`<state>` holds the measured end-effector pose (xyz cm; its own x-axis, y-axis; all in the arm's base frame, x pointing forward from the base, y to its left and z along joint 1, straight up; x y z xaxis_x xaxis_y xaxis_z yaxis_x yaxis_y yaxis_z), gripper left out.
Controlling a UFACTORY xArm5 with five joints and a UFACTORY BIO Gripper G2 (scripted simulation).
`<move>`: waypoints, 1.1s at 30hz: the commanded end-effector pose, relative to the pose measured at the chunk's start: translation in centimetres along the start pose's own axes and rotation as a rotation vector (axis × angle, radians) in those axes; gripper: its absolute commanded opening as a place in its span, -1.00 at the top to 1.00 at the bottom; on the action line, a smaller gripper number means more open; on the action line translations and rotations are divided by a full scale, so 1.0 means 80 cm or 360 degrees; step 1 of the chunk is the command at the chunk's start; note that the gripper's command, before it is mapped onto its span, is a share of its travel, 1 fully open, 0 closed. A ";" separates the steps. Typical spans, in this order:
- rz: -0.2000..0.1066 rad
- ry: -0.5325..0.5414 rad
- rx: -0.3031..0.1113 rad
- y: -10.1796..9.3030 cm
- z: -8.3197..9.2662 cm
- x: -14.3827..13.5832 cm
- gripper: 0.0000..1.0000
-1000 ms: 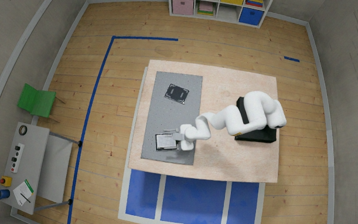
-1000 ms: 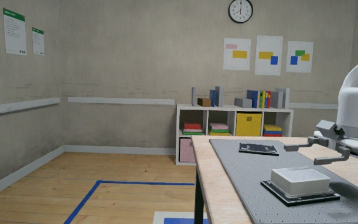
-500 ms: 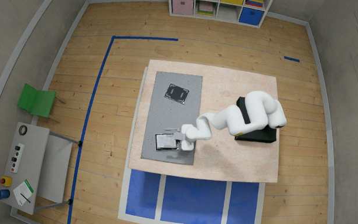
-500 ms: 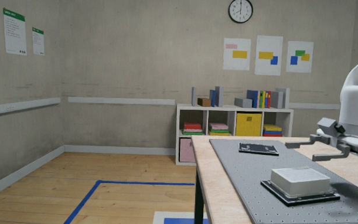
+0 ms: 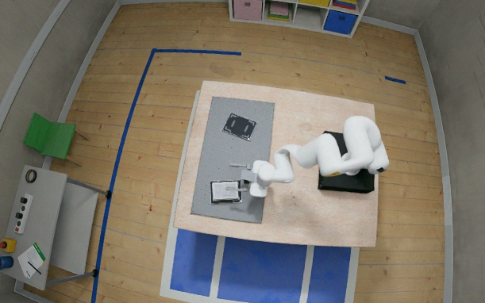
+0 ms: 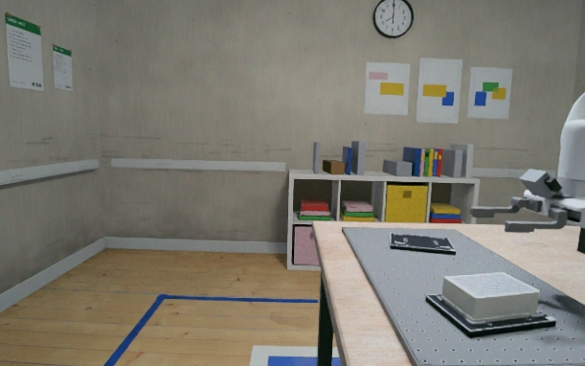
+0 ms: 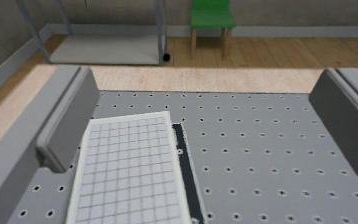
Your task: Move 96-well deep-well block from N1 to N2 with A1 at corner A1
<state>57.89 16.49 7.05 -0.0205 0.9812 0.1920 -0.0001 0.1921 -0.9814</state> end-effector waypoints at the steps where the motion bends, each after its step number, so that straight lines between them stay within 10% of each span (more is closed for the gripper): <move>1: -0.0006 0.0000 -0.0005 -0.031 0.015 -0.021 0.25; 33: -0.0005 0.0000 -0.0005 -0.159 0.079 -0.122 0.25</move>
<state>52.66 6.11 15.82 -0.0183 0.9813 0.1914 0.0014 0.1915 -0.9815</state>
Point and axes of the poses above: the point midway between the two finger pads, its own z axis back along the fingers, its own x axis across the jaws, y = z × x, the point moved 3 cm from there along z, back along the fingers, and after that the axes turned 11 degrees about -z, right-handed, at the moved point
